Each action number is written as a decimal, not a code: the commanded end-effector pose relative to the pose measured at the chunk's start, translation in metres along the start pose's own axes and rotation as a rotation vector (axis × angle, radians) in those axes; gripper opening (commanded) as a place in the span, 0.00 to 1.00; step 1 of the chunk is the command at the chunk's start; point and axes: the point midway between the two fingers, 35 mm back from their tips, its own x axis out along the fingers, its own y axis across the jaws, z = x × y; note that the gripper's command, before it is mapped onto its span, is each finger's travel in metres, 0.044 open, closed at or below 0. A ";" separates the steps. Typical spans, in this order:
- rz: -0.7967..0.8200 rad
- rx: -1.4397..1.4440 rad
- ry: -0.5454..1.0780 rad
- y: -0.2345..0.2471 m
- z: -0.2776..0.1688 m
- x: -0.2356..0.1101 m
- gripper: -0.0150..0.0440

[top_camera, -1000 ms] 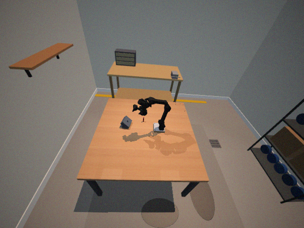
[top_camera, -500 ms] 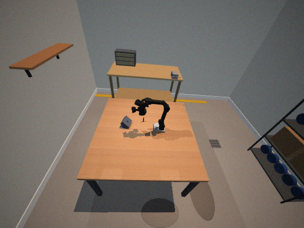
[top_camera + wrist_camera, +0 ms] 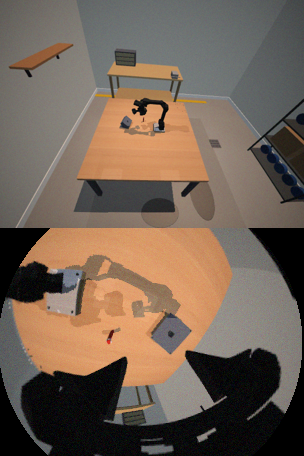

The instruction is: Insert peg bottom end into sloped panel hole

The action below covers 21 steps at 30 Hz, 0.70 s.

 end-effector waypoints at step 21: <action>0.172 -0.160 -0.227 0.087 -0.016 0.072 1.00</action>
